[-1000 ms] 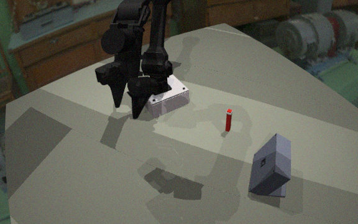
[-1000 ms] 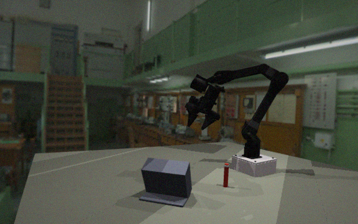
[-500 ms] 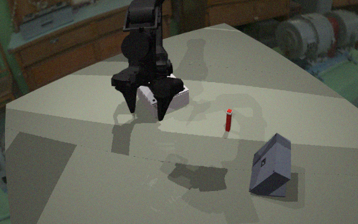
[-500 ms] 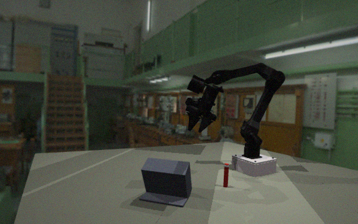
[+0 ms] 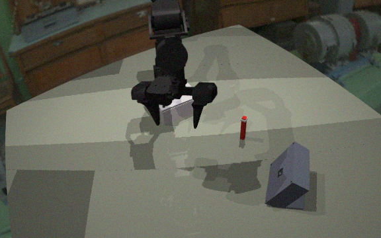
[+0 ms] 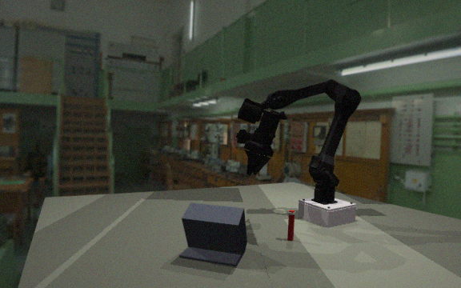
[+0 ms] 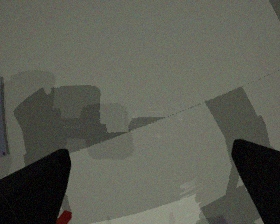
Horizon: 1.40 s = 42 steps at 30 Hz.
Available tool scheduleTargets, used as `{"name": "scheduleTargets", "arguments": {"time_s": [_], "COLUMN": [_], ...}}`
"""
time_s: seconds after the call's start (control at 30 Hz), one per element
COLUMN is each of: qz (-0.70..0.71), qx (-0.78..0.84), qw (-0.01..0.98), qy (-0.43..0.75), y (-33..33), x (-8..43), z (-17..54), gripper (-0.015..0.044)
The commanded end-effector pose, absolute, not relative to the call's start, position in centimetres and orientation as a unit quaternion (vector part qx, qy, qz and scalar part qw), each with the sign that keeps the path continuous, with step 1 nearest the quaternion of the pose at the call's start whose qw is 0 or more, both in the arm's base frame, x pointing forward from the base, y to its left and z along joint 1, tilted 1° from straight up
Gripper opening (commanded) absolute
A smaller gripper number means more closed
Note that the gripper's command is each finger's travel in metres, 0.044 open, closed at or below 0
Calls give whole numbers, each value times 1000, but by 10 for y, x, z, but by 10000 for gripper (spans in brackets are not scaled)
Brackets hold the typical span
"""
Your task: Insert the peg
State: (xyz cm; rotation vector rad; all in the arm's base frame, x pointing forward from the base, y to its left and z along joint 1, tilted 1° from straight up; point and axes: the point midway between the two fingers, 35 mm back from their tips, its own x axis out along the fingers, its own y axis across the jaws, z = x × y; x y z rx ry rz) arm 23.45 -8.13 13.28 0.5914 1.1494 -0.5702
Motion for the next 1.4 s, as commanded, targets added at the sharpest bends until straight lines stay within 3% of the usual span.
{"name": "scheduleTargets", "arguments": {"time_s": [0.0,1.37], "qz": [-229,74], "qx": [241,-61], "qw": [767,750], "qy": [549,655], "y": [-68,59], "x": [241,252], "z": [130,102], "gripper": [440,440]}}
